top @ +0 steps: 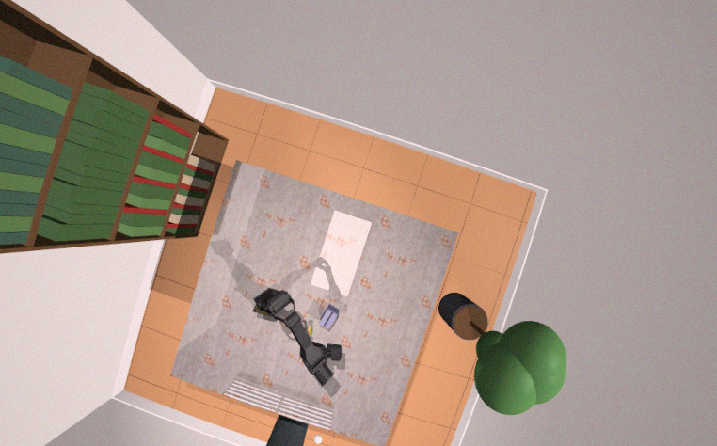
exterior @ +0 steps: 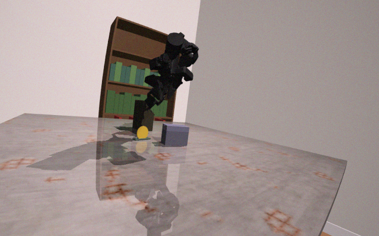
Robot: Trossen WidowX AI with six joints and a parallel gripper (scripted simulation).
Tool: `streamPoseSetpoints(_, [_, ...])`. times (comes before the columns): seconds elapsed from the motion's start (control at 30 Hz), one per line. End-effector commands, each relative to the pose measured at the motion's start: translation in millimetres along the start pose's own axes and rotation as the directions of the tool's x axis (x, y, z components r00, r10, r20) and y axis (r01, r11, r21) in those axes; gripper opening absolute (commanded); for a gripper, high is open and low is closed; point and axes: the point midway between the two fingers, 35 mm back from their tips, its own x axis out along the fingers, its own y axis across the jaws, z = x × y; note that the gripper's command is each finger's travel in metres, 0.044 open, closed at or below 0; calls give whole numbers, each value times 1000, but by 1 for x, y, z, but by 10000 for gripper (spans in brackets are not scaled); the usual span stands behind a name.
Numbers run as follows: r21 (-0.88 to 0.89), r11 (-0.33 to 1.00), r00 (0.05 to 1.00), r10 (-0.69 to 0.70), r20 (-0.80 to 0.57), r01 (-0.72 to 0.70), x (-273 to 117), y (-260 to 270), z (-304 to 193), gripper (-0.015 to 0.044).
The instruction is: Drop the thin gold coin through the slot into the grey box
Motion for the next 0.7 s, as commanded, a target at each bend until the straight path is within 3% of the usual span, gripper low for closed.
streamPoseSetpoints(0.0, [37,989,980,-135,-146,141,19,-69,-8,161])
streamPoseSetpoints(0.13, [43,978,951,-186,-246,202,23,-105,-20,161])
streamPoseSetpoints(0.4, [44,978,951,-186,-246,203,23,-108,-17,161])
streamPoseSetpoints(0.53, [43,978,951,-185,-247,202,54,-114,-25,161])
streamPoseSetpoints(0.67, [43,978,951,-185,-247,202,57,-115,-26,161])
